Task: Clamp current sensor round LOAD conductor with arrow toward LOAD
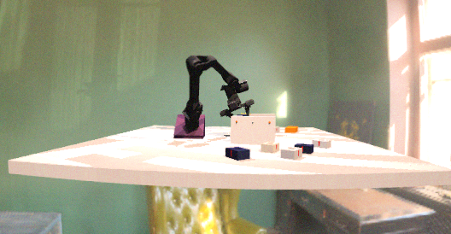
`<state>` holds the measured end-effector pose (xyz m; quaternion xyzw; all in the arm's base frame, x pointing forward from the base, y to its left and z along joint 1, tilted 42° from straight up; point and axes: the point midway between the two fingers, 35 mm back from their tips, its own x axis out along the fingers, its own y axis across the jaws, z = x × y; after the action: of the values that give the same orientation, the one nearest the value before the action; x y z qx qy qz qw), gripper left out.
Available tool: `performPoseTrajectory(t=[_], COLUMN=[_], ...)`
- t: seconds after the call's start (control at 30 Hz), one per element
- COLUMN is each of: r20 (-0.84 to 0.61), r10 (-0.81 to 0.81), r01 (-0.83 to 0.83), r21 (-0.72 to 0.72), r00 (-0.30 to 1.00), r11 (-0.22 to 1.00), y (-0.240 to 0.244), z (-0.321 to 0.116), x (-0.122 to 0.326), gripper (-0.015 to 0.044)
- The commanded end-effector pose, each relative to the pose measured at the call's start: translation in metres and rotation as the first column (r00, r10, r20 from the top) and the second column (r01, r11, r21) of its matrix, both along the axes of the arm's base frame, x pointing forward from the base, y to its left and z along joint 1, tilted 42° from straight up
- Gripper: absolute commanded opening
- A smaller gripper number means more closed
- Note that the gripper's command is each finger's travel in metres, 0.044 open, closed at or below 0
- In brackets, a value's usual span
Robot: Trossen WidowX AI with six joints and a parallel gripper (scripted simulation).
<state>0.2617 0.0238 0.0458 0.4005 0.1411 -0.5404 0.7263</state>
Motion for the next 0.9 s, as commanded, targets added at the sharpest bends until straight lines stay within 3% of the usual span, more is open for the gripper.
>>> performPoseTrajectory(t=[0.0,0.33,0.87], r20=[-0.008,0.002,0.002], r10=[0.001,0.001,0.001], r01=[-0.001,-0.001,-0.001], r21=[-0.004,0.001,0.001], r00=[1.000,1.000,1.000], r11=[1.000,1.000,1.000], y=[-0.0041,0.0001,0.0001], z=[-0.0041,-0.0002,-0.0002], x=[-0.0014,0.0006,0.0006], gripper=[0.0000,0.0263,0.0264])
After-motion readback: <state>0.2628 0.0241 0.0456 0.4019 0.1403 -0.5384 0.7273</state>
